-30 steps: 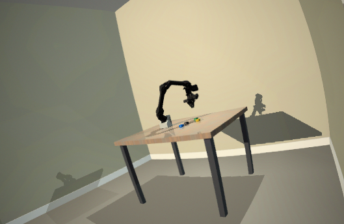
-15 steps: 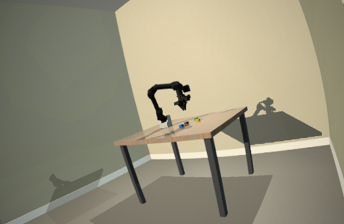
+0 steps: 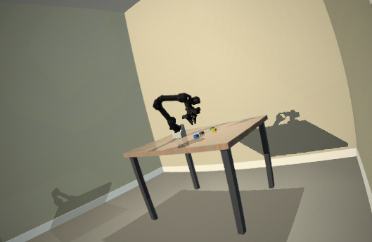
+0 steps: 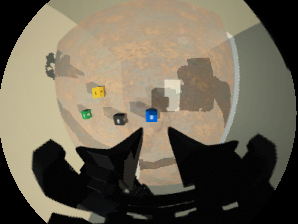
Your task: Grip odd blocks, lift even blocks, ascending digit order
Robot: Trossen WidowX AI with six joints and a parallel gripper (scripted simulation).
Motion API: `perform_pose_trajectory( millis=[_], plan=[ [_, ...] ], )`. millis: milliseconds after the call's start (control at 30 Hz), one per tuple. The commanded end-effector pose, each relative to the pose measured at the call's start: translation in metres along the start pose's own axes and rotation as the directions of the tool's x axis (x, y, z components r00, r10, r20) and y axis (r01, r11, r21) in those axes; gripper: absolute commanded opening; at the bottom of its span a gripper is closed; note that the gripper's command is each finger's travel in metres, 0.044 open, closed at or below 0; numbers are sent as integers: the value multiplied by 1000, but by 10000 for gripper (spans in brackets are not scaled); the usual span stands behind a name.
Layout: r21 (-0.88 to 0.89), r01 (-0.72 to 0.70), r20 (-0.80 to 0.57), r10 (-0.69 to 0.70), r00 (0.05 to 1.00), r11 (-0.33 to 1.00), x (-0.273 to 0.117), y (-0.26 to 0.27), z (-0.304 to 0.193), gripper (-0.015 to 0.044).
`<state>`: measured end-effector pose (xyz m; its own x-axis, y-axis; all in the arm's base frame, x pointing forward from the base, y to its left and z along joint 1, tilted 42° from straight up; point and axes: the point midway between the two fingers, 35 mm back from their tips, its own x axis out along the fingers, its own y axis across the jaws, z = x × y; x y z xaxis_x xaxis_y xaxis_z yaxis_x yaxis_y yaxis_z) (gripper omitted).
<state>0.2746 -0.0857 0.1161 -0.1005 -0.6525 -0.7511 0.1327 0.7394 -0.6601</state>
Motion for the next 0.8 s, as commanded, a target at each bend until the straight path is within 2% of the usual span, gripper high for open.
perform_pose_trajectory(
  millis=[0, 167, 767],
  plan=[
    [-5, 14, -20, -14, 1000, 1000, 51, -5, -6, 278],
    [-5, 16, -21, -16, 1000, 1000, 62, -6, -8, 400],
    [-5, 16, -20, -16, 1000, 1000, 86, -6, -8, 400]
  ],
)
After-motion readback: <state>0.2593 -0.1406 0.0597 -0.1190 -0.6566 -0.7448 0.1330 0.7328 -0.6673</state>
